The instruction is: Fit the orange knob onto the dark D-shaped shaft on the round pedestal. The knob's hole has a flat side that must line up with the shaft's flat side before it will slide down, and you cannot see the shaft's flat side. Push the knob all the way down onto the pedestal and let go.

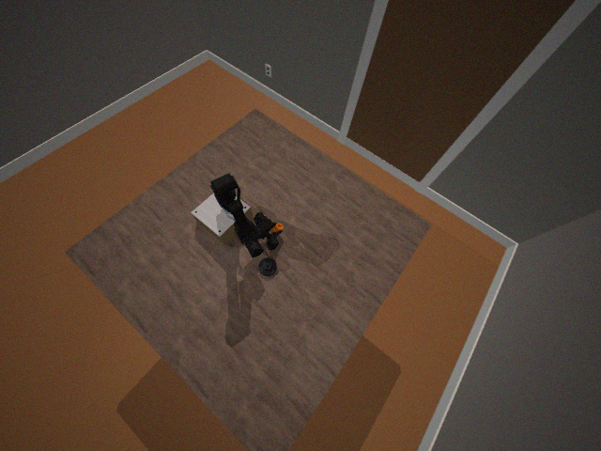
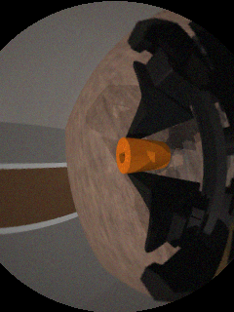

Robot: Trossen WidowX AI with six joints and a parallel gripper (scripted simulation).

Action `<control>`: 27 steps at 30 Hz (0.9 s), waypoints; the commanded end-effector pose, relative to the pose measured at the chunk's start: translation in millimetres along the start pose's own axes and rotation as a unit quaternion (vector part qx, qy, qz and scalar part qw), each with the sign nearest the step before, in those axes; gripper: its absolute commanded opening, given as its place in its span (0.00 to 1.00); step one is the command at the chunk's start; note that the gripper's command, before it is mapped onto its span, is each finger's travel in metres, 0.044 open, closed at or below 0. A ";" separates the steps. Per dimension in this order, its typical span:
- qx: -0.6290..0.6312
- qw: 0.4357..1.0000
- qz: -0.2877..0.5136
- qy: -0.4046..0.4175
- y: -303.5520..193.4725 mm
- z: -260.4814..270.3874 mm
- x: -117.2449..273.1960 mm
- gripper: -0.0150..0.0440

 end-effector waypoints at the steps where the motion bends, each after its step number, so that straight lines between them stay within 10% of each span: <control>1: 0.001 0.999 -0.034 -0.003 -4.5 -0.7 2.8 0.56; 27: -0.002 0.997 -0.079 -0.004 -10.9 1.1 6.8 0.69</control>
Point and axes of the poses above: the point midway between the two fingers, 35 mm back from their tips, its own x axis back along the fingers, its own z axis across the jaws, y = z × x, the point moved 2 cm from there along x, back along the fingers, and after that the axes turned 3 degrees about x, right-handed, at the moved point
